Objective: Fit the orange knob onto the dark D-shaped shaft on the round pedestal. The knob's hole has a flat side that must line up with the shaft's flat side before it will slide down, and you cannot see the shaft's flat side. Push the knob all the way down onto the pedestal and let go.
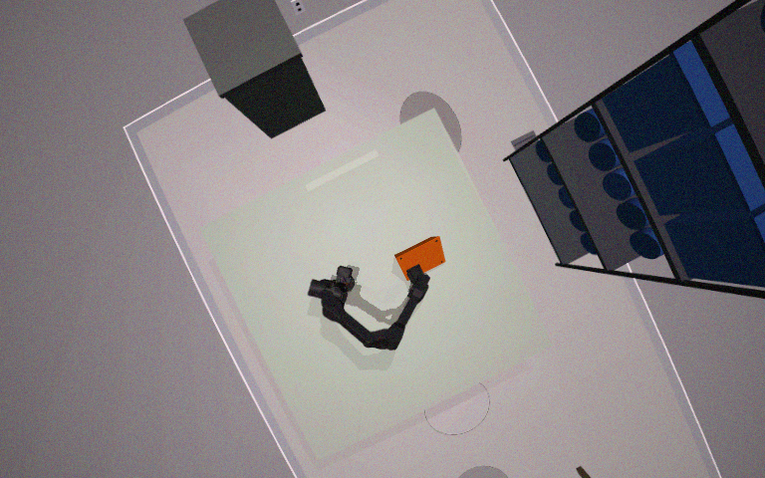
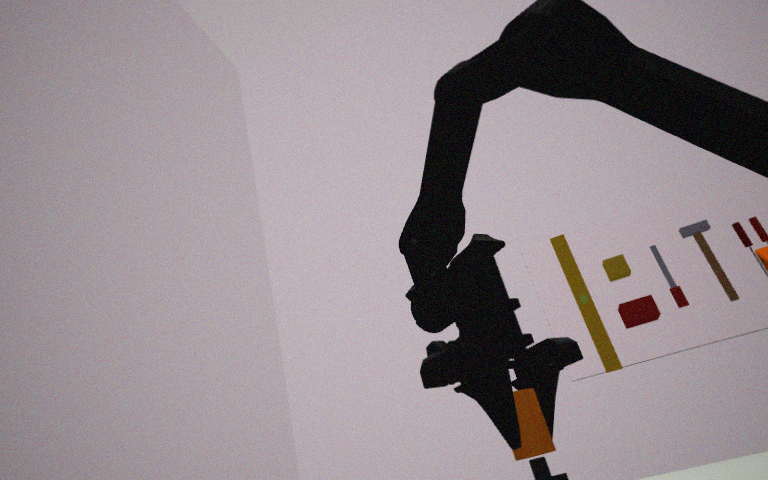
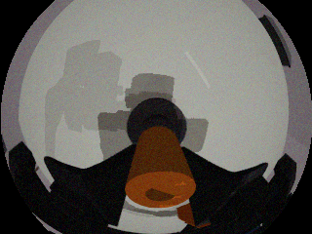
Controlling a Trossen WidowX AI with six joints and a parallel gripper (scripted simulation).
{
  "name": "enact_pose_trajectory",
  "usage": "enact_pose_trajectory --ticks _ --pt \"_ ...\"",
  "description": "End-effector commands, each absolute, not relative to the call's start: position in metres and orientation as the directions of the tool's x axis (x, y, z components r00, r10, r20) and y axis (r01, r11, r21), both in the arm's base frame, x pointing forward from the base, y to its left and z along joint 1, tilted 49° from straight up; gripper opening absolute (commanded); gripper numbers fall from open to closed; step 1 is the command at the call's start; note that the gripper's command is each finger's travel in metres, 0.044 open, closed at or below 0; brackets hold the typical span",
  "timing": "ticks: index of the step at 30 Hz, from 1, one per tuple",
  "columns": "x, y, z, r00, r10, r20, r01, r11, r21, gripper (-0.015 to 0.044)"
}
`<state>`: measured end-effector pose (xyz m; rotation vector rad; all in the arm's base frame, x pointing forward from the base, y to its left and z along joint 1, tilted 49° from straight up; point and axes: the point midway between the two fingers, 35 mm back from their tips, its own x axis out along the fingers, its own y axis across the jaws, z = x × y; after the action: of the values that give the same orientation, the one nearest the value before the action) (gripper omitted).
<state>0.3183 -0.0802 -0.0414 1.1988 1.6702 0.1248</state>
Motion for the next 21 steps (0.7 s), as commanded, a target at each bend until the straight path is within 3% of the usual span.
enact_pose_trajectory --ticks 1,21 --pt "0.3192 -0.0795 -0.0424 0.029 0.745 -0.666 0.647 0.494 0.581 0.0000" --pt "0.3183 -0.0762 -0.0437 0.029 0.745 -0.666 0.639 0.499 0.586 0.0000"
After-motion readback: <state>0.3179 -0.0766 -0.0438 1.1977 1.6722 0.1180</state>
